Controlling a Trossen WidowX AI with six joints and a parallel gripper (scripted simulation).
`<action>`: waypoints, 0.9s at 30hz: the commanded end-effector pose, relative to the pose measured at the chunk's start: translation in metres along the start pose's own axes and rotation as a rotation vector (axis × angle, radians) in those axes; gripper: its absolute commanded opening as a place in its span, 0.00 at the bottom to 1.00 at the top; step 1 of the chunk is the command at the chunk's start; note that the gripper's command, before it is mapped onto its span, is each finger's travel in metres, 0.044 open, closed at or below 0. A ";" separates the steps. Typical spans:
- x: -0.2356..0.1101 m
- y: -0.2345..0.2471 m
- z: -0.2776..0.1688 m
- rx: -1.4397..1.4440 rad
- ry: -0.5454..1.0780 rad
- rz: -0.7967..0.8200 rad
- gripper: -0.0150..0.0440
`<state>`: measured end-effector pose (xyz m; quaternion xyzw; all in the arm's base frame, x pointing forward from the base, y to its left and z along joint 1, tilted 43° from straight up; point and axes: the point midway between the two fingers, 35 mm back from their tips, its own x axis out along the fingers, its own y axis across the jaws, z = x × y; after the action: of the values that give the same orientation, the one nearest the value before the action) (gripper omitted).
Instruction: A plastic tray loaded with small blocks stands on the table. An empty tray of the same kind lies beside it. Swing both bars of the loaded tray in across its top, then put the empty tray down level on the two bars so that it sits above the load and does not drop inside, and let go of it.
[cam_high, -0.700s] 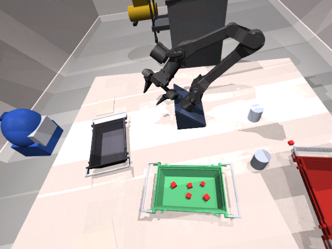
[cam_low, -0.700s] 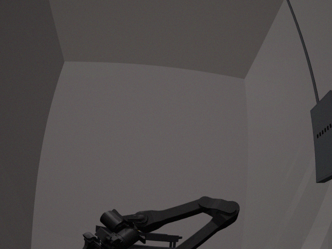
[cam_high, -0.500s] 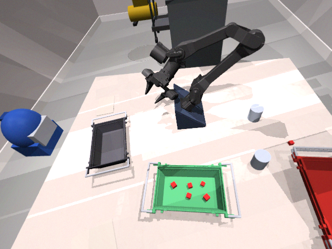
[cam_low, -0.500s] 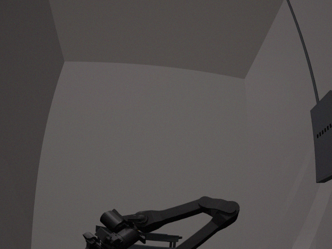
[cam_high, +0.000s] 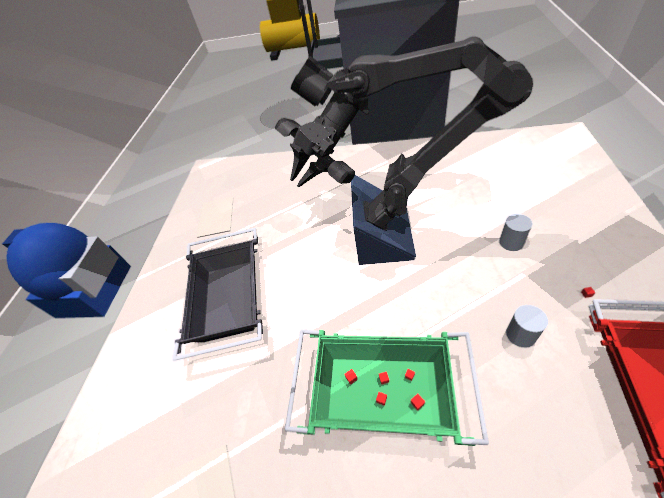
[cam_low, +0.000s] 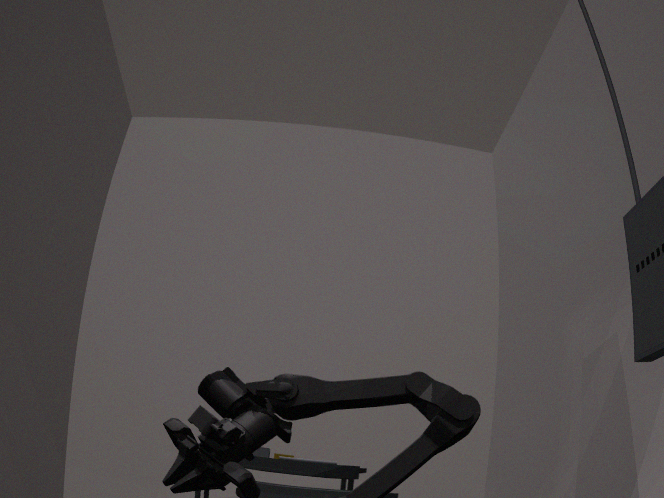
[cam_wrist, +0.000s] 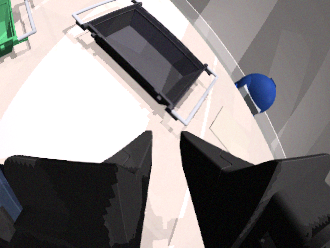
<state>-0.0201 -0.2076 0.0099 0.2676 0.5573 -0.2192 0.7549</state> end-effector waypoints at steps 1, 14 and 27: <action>0.005 -0.004 0.028 -0.051 0.010 0.036 0.39; 0.047 0.029 0.173 -0.210 0.097 0.272 0.39; 0.141 0.161 0.274 -0.412 0.286 0.503 0.39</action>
<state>0.2895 -0.2845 -0.0234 0.2595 0.5976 0.1026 0.7517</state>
